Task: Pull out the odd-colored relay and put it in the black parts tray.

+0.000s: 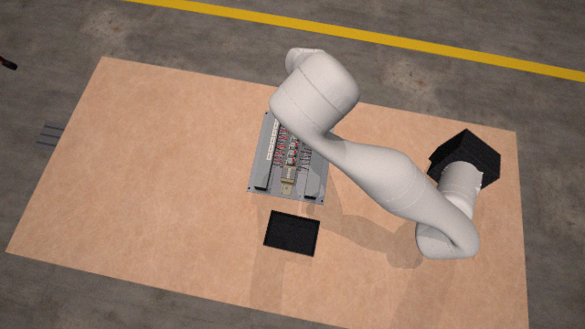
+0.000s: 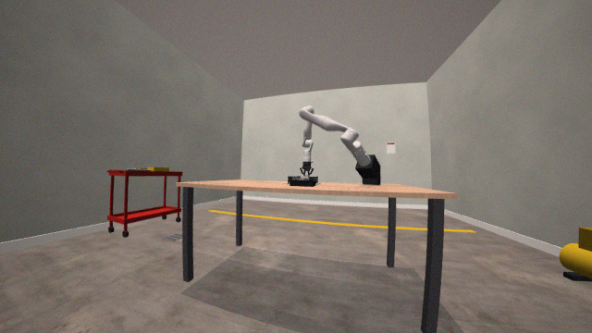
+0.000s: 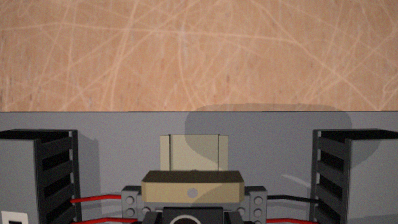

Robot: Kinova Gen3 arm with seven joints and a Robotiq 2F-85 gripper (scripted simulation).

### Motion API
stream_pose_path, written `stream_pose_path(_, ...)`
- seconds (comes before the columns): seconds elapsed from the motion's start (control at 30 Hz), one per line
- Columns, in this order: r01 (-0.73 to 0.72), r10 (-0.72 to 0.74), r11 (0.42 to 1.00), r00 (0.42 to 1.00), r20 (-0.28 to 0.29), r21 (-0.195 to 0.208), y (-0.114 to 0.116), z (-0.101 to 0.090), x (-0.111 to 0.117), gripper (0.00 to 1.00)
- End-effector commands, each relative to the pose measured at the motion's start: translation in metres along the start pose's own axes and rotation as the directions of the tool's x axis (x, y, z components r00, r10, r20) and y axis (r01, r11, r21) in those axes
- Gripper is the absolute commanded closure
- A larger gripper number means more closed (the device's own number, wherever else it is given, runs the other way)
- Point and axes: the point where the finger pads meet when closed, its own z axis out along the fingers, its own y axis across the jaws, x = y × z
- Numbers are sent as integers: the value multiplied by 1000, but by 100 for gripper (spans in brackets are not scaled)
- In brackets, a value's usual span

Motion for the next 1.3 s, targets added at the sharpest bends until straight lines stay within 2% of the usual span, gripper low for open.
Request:
stream_pose_path(0.0, 0, 0, 1000, 1000, -2, -6, -1, -1, 1, 100)
stream_pose_path(1.27, 0, 0, 998, 1000, -2, -70, -2, -1, 1, 100)
